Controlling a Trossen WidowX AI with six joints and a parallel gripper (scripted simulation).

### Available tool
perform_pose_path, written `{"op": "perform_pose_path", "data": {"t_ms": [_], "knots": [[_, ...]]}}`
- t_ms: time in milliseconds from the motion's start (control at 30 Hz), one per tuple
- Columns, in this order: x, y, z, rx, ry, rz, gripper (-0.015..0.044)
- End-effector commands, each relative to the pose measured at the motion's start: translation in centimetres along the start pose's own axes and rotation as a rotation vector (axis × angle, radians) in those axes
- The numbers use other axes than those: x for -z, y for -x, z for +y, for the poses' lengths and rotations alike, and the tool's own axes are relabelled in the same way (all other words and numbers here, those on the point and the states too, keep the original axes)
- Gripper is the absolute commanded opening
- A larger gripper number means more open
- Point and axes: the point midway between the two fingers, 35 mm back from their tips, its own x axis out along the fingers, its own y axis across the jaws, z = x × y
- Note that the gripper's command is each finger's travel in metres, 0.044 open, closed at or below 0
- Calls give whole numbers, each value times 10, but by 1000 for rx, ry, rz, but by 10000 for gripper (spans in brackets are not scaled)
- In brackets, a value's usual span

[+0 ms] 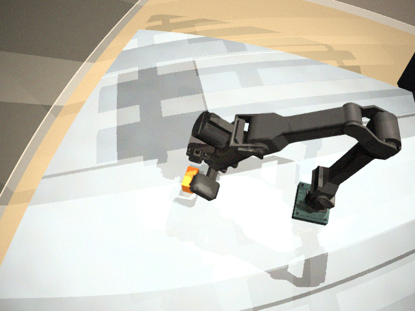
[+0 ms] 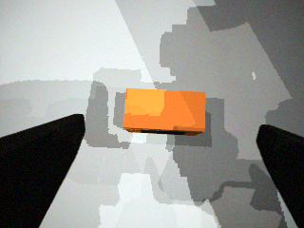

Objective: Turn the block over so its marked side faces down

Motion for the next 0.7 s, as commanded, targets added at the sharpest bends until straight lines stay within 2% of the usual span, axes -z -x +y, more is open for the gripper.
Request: {"op": "perform_pose_path", "data": {"t_ms": [0, 500, 667], "knots": [[-3, 1, 1, -2, 0, 57, 440], [-44, 1, 1, -2, 2, 535, 440], [-47, 1, 1, -3, 1, 581, 440]]}}
